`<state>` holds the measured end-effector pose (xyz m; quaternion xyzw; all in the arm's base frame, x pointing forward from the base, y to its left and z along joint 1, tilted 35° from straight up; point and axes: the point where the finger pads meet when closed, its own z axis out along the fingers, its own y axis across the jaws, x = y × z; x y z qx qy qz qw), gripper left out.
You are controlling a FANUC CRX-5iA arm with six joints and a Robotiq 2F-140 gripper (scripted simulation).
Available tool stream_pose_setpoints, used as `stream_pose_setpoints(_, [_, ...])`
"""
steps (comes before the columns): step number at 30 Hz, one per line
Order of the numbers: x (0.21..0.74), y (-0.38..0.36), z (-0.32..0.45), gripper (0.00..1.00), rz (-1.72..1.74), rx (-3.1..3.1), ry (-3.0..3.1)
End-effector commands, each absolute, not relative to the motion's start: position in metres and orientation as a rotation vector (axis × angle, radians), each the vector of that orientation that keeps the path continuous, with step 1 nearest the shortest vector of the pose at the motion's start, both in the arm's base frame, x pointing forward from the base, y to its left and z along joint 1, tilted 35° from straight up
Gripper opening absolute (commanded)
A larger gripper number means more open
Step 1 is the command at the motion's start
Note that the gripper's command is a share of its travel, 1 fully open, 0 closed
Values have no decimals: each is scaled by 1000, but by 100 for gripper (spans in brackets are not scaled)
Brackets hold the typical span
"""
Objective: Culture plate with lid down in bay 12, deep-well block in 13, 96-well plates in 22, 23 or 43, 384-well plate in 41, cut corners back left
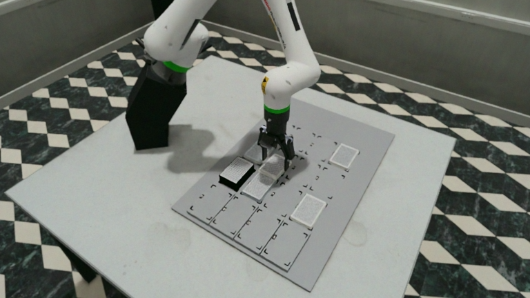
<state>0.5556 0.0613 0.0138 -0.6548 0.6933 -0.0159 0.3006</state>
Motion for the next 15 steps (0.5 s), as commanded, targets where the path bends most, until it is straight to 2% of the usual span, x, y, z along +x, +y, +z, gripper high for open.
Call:
stream_pose_setpoints(1, [558, 63, 10, 70, -44, -1737, 1839])
stream_pose_setpoints(15, [563, 67, 1, 70, -44, -1737, 1839])
